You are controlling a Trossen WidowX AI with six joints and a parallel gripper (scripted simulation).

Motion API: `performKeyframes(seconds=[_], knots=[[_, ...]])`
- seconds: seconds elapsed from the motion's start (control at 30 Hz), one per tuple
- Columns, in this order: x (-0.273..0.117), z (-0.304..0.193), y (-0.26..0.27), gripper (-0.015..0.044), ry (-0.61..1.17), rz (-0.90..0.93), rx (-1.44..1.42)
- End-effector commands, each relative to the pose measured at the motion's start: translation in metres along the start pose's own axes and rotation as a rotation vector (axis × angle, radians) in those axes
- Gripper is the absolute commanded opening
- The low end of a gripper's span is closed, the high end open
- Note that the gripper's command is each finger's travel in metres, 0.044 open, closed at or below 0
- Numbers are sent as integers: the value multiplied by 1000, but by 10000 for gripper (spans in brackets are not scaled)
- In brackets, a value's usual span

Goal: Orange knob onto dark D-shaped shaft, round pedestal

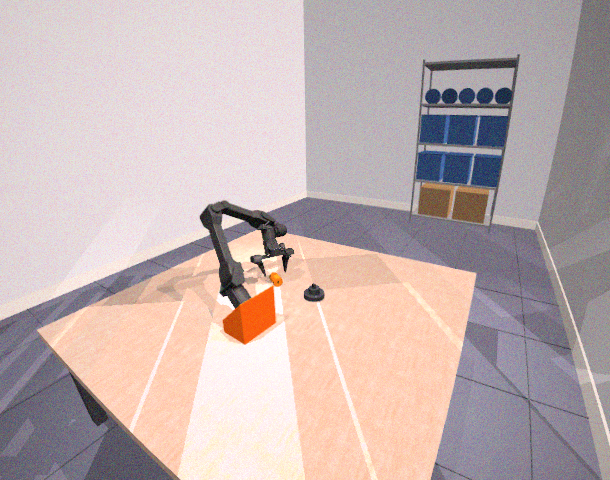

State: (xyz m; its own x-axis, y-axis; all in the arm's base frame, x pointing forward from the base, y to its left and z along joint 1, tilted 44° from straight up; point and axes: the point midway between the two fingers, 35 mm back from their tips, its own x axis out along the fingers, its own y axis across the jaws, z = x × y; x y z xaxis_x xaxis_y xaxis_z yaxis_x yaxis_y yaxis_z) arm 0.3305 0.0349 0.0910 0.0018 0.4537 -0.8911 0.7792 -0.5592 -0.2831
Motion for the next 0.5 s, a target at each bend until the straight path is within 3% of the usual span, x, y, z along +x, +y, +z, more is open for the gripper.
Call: performKeyframes(seconds=[0.0,0.47], knots=[[7,-2,-1,440,2,-7,9],[28,-9,-2,440,3,-8,9]])
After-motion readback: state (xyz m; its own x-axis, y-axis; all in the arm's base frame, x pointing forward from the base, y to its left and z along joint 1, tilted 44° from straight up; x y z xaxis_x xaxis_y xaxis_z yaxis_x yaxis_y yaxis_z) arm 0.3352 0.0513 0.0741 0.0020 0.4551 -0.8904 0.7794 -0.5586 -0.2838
